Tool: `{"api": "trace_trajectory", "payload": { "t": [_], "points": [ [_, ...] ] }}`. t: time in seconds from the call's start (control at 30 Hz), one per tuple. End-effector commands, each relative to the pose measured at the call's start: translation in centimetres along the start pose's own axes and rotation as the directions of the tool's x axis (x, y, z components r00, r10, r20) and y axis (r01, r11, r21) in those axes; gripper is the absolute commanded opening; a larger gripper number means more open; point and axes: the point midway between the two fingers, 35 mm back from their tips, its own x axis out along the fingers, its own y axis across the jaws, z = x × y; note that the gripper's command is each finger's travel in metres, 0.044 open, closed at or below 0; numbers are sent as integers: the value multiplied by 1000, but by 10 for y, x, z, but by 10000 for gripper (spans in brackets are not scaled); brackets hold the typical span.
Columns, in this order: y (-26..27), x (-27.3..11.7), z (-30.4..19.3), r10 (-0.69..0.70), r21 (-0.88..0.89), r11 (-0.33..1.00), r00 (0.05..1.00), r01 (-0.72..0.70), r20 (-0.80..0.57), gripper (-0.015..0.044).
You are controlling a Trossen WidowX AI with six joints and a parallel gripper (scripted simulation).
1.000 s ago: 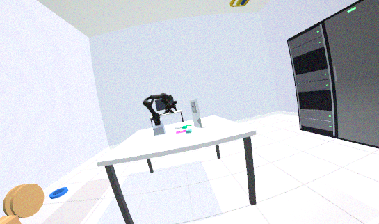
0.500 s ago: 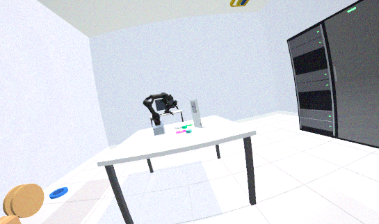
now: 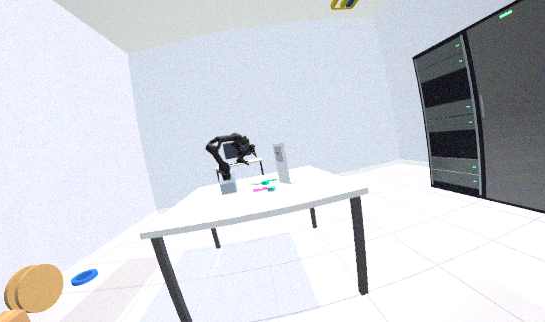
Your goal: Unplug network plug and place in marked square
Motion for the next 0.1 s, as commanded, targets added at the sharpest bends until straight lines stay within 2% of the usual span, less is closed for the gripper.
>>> {"api": "trace_trajectory", "payload": {
  "t": [0.0, 0.07],
  "points": [
    [1, 0, 0, 4, 0, 1000, 1000, -4, 4, 440],
    [1, 0, 0, 4, 0, 1000, 1000, -4, 4, 440]
  ]
}}
